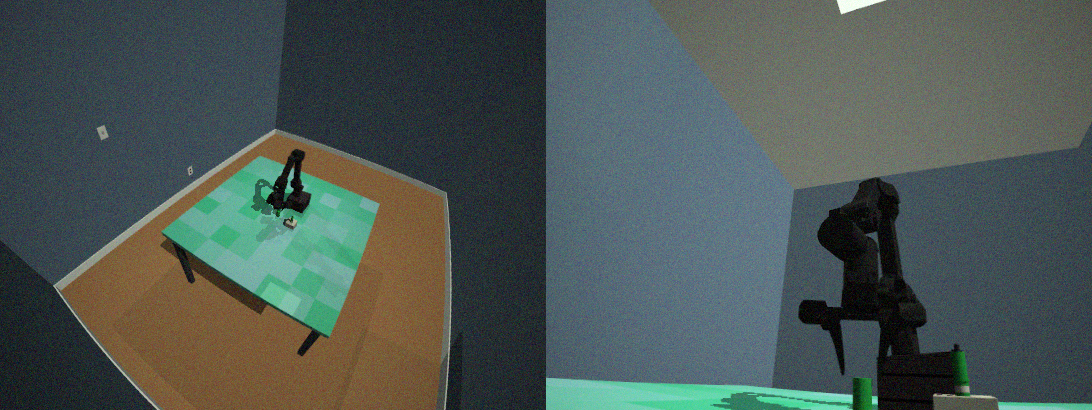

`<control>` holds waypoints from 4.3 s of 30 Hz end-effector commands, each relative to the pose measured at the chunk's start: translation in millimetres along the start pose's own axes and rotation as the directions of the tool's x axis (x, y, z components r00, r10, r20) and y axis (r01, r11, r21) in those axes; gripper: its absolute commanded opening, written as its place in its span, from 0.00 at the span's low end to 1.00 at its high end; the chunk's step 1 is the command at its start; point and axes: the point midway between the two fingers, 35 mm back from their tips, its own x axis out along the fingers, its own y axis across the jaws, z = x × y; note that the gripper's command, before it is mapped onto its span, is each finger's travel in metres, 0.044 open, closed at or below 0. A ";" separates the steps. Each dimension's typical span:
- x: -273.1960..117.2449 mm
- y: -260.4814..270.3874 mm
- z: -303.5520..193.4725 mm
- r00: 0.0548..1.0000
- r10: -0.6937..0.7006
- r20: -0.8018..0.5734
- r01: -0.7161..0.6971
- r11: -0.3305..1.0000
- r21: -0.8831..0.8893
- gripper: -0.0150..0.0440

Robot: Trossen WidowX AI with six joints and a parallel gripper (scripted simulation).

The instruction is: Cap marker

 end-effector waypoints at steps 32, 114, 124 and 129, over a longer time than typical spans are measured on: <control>39.8 1.7 -3.6 1.000 -0.001 -0.007 0.001 1.000 -0.005 0.43; -73.9 115.1 59.4 1.000 0.010 -0.002 -0.010 1.000 -0.005 0.25; -70.8 122.3 60.5 1.000 0.010 -0.002 -0.010 1.000 -0.005 0.25; -66.9 122.4 60.9 1.000 0.010 -0.002 -0.010 1.000 -0.005 0.25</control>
